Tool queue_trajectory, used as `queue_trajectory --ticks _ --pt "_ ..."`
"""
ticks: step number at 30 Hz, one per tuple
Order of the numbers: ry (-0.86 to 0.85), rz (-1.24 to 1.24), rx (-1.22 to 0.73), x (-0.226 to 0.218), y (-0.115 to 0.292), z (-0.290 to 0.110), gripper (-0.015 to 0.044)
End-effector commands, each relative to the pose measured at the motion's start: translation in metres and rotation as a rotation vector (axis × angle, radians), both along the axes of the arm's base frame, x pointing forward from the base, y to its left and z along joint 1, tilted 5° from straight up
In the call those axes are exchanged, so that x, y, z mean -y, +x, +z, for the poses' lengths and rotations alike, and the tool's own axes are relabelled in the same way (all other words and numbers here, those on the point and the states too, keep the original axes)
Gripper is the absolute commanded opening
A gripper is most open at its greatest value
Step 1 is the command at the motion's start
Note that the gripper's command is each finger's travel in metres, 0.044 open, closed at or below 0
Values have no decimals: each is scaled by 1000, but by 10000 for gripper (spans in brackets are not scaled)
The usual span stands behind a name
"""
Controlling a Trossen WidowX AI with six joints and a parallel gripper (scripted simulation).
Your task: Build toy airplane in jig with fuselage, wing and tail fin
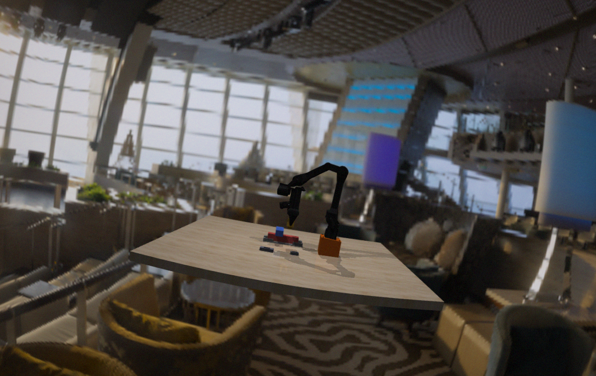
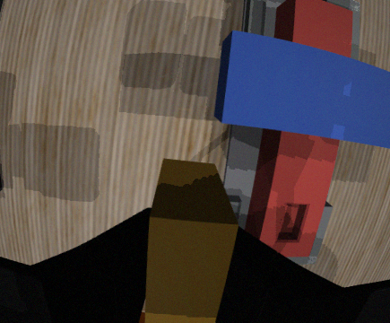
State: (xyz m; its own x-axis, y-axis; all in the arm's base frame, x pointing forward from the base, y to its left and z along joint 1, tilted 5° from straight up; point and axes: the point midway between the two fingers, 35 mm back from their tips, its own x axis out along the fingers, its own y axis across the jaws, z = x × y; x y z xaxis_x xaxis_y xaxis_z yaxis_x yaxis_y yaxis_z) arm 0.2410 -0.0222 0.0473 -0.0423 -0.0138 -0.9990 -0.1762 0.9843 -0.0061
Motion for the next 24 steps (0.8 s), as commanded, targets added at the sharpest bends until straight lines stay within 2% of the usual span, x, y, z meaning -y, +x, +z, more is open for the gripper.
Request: queue_trajectory --ticks 1,24 --pt "-5 4 -5 12 -1 -3 0" --pt "-18 5 -16 82 -18 -16 0"
